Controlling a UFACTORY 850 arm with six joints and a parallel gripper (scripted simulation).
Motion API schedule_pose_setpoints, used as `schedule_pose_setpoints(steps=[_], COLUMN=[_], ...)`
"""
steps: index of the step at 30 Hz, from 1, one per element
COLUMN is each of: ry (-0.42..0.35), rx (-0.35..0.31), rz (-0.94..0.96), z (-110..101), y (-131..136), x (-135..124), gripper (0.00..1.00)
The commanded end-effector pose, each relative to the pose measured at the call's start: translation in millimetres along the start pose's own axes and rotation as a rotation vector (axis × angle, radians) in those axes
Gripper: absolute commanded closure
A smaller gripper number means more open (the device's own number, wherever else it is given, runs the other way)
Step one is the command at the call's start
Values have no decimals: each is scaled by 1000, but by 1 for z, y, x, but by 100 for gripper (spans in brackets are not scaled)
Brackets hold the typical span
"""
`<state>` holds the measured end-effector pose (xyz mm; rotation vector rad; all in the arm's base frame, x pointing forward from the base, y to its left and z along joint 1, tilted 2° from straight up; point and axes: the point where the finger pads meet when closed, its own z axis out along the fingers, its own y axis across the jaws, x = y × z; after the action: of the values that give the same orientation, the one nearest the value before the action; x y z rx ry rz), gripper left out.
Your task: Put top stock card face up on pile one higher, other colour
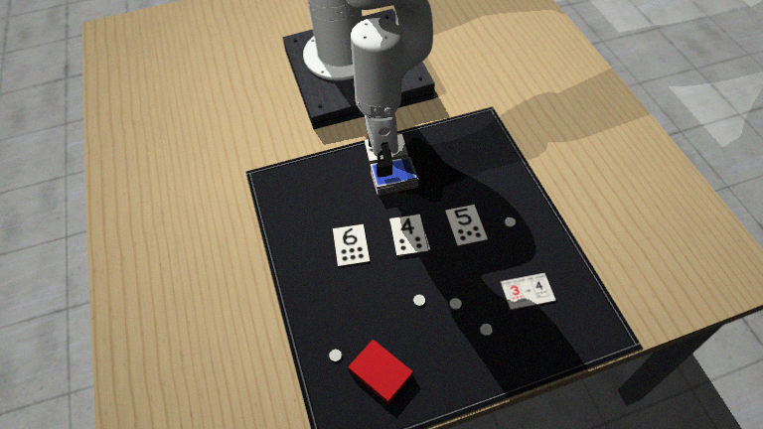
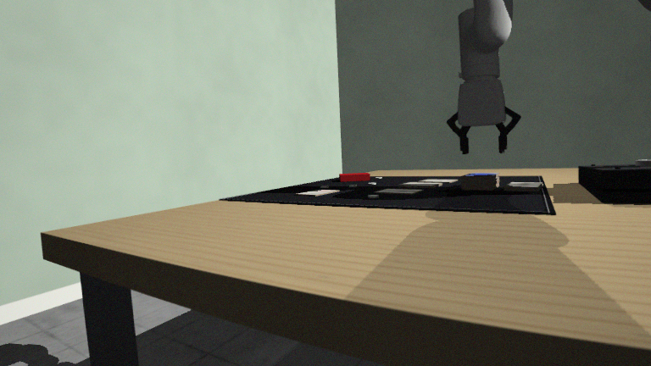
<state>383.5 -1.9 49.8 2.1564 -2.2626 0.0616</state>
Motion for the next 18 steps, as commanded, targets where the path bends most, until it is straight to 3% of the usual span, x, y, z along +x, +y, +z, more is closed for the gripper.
schedule_pose_setpoints(steps=[1, 18], ry=[0, 0], rx=[1, 2], rz=[0, 0], z=[7, 26], y=[-1, -1], x=[0, 0], gripper=[14, 14])
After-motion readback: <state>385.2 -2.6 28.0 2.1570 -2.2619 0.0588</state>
